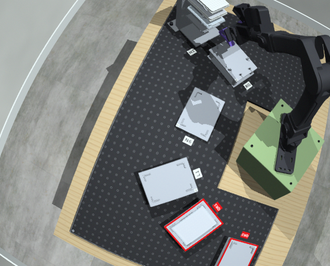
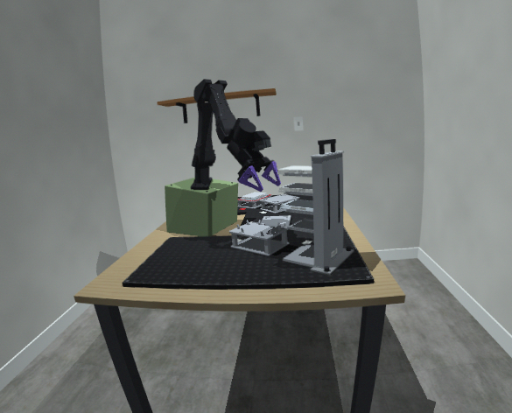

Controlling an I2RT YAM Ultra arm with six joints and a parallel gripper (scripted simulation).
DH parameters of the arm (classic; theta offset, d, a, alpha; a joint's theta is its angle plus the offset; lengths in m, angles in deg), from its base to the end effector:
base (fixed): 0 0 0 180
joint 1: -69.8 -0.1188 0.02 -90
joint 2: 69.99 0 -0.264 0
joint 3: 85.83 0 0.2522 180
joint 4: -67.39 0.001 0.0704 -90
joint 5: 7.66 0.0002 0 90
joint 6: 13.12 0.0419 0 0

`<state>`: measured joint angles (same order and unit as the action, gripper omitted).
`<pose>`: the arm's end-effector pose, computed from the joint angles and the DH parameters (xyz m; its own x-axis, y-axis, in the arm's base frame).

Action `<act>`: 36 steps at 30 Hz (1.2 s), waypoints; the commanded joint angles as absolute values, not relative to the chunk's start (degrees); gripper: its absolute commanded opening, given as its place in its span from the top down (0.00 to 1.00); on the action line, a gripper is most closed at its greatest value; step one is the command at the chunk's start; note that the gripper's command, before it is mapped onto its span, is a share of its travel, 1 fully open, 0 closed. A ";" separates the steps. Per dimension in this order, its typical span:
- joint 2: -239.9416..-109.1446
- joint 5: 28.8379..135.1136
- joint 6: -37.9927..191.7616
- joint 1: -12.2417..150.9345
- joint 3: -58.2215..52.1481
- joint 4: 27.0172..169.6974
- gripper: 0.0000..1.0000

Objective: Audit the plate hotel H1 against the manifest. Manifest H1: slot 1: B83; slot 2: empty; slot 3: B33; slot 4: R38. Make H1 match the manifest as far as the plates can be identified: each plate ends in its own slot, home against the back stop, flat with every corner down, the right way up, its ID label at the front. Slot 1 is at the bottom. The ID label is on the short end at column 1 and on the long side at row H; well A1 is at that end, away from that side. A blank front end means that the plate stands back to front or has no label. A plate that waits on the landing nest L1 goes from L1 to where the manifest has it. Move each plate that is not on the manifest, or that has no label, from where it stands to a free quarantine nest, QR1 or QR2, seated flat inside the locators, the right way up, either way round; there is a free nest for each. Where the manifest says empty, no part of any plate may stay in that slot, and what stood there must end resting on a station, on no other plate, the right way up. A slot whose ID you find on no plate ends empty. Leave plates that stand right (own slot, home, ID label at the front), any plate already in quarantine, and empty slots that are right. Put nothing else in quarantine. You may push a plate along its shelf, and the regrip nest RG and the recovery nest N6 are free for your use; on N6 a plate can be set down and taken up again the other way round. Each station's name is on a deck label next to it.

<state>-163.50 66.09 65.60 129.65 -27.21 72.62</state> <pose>0.1755 -0.2768 0.1666 -0.4588 0.4159 -0.7852 0.6454 0.7633 0.0273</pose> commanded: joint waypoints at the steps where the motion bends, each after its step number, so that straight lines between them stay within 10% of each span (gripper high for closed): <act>1: -163.13 66.10 65.69 129.64 -26.31 72.49 0.00; 36: -159.48 64.36 64.15 131.96 -33.68 70.20 0.00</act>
